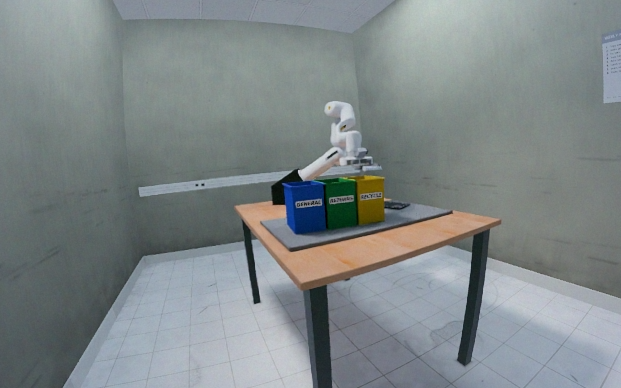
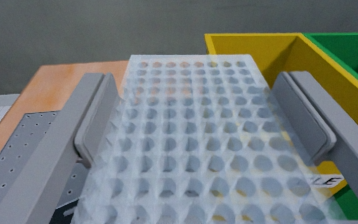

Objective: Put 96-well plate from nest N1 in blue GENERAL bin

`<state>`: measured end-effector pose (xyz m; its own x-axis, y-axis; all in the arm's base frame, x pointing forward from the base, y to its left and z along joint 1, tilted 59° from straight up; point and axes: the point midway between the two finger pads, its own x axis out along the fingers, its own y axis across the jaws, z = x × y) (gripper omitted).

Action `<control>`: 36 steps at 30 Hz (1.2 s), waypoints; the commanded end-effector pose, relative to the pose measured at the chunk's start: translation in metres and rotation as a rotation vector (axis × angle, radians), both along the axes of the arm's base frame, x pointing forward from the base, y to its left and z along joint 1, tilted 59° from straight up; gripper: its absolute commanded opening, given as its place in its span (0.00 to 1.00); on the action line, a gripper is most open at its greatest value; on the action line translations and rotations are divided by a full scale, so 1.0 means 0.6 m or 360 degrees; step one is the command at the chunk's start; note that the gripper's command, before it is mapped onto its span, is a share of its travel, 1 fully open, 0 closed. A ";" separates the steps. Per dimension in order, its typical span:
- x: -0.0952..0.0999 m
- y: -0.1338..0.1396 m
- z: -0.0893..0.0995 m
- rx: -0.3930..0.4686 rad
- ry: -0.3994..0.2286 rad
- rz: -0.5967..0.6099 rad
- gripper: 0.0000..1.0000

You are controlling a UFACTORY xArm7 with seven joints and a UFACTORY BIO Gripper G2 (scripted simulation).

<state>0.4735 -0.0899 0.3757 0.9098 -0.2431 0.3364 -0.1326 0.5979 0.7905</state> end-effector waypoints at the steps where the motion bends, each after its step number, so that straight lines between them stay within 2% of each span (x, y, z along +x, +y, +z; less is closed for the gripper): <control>1: 0.015 -0.021 -0.018 0.0003 -0.0007 -0.0001 0.00; 34: 0.081 -0.125 -0.130 0.0002 -0.0006 -0.0001 0.00; 36: 0.081 -0.125 -0.130 0.0002 -0.0006 -0.0001 0.00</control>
<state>0.5153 -0.1563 0.3046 0.9101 -0.2434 0.3355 -0.1315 0.5981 0.7906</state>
